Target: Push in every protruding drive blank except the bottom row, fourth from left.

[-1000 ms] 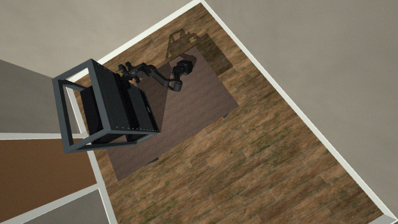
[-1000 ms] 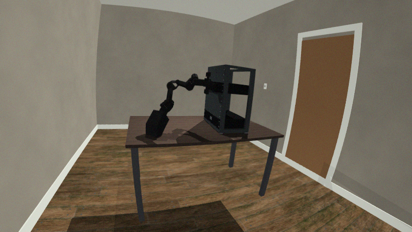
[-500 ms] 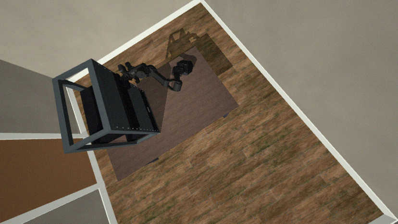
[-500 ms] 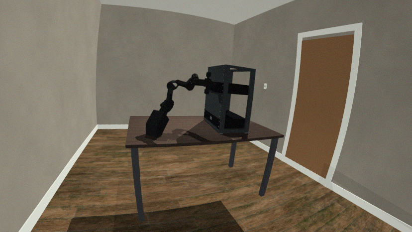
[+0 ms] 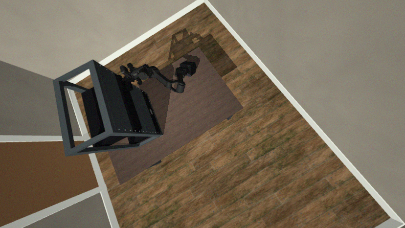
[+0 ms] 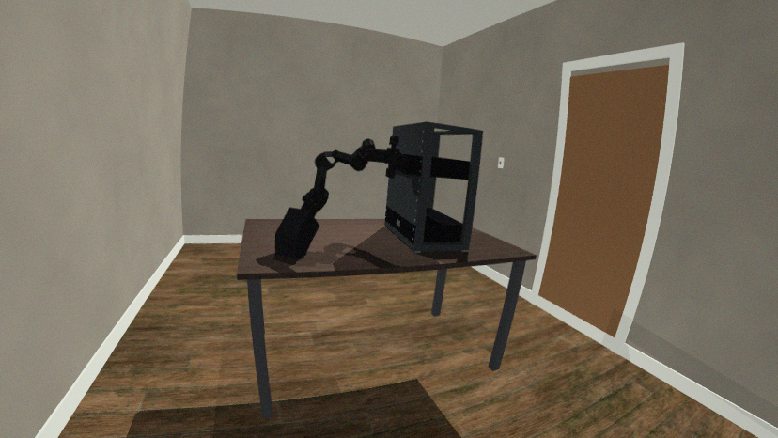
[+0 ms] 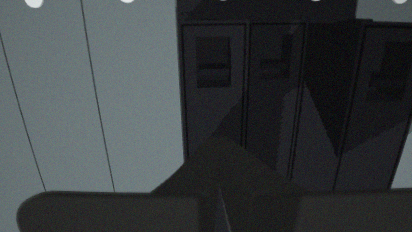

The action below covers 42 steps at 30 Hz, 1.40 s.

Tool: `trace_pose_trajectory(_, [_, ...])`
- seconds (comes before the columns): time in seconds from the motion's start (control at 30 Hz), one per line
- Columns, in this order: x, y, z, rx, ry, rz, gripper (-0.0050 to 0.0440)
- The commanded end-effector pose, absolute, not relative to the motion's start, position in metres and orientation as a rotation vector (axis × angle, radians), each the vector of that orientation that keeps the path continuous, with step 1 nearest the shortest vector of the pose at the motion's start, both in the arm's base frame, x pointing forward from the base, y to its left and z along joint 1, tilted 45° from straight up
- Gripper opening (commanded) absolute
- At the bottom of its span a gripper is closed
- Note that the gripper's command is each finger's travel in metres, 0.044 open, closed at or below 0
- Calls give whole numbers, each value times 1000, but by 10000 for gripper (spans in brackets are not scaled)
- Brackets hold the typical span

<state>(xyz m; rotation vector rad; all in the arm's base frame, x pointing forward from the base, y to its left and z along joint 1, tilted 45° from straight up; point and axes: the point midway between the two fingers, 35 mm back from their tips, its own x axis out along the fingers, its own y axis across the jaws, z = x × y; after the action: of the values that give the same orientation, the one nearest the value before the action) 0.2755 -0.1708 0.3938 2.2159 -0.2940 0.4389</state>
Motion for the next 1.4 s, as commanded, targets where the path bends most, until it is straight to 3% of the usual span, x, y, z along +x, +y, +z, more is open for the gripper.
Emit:
trace_pose_trajectory(0.0, [275,-171,407,2187,-314,463,0])
trace_pose_trajectory(1.37, [277,-171,409,2187,-314,463,0])
